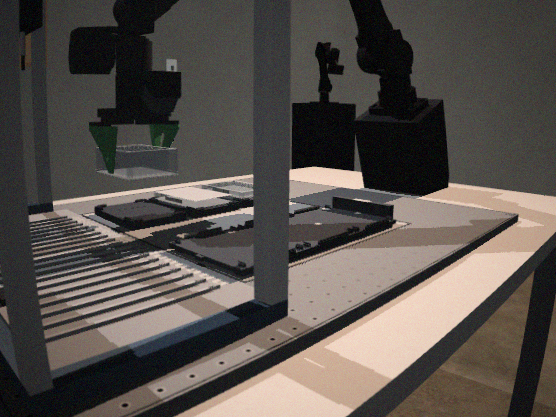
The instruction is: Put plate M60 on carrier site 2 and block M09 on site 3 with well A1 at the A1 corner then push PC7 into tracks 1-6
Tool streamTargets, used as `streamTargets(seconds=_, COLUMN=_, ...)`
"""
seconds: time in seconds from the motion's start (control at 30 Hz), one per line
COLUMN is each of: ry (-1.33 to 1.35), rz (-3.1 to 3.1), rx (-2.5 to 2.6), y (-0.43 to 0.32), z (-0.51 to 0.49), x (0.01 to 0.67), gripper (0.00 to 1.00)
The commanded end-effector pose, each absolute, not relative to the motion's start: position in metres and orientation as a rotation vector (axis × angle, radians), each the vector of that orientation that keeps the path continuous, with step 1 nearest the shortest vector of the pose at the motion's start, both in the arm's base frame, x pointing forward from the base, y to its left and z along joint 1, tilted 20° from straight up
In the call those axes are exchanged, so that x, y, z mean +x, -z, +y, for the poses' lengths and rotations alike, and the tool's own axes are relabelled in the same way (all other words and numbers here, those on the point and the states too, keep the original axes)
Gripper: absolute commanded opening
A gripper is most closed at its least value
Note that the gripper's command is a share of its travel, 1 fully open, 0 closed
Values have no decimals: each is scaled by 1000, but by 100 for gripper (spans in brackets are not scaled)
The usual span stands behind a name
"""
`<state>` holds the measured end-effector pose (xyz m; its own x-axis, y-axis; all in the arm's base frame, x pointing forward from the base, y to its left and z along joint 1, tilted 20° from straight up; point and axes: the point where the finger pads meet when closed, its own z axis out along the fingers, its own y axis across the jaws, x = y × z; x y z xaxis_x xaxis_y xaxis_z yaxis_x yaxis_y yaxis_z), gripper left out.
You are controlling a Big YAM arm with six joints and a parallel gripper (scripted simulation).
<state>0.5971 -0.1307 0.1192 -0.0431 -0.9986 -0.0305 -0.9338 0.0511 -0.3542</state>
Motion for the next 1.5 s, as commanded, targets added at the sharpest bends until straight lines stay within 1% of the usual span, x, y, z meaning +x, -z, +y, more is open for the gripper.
streamTargets(seconds=0.0, ry=419, rz=2027, rx=-1937, y=-165, z=-142, x=604, gripper=0)
streamTargets(seconds=0.23, ry=419, rz=2028, rx=-1938, y=-182, z=-142, x=596, gripper=0)
streamTargets(seconds=0.3, ry=410, rz=2032, rx=-1941, y=-179, z=-141, x=593, gripper=0)
streamTargets(seconds=0.33, ry=386, rz=2041, rx=-1949, y=-163, z=-135, x=596, gripper=0)
streamTargets(seconds=0.47, ry=386, rz=2041, rx=-1949, y=-163, z=-135, x=596, gripper=0)
streamTargets(seconds=0.5, ry=338, rz=2012, rx=-2028, y=-144, z=-121, x=588, gripper=0)
streamTargets(seconds=0.63, ry=383, rz=2012, rx=-1988, y=-165, z=-105, x=588, gripper=0)
streamTargets(seconds=0.7, ry=419, rz=1994, rx=-1972, y=-178, z=-99, x=598, gripper=0)
streamTargets(seconds=1.03, ry=383, rz=2010, rx=-1984, y=-162, z=-66, x=596, gripper=0)
streamTargets(seconds=1.17, ry=406, rz=1995, rx=-1971, y=-173, z=-50, x=598, gripper=0)
streamTargets(seconds=1.47, ry=393, rz=2000, rx=-1974, y=-171, z=-14, x=599, gripper=0)
